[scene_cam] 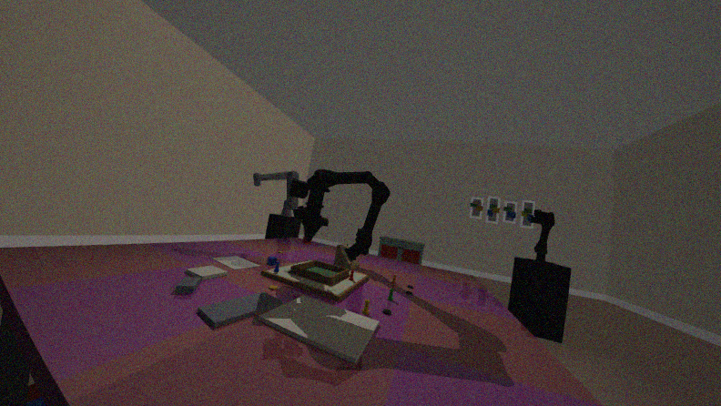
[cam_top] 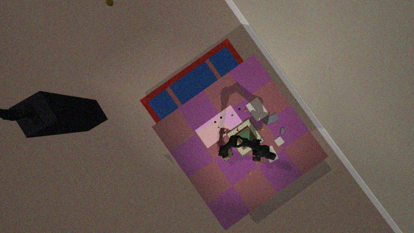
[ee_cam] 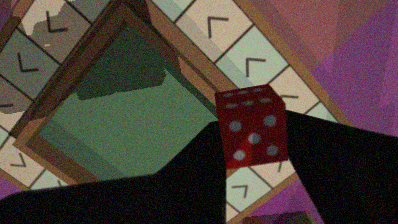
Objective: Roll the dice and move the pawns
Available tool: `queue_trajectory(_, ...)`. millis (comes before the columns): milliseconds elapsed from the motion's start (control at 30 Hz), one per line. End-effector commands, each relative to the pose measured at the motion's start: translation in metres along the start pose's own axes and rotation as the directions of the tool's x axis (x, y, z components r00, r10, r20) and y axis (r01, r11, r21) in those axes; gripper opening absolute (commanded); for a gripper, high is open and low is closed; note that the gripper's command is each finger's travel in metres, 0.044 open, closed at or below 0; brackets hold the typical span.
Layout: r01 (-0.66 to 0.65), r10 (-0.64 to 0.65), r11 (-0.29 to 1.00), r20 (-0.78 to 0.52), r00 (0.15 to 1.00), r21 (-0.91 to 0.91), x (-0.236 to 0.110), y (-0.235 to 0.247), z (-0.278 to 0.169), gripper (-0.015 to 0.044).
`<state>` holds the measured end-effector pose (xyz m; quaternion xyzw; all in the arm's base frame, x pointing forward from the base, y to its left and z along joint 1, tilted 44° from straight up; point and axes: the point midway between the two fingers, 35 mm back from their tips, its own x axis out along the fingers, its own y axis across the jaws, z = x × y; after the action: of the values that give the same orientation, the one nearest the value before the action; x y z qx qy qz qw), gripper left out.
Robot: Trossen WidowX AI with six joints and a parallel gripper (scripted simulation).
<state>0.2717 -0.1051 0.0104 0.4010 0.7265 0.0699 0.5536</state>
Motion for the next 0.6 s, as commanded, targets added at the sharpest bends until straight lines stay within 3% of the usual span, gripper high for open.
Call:
queue_trajectory(0,-0.006,0.006,0.994,0.000,1.000,0.113,0.003,0.013,-0.005,0.0000)
queue_trajectory(567,-0.009,0.017,0.827,-0.009,1.000,0.562,0.014,0.055,-0.024,0.0000)
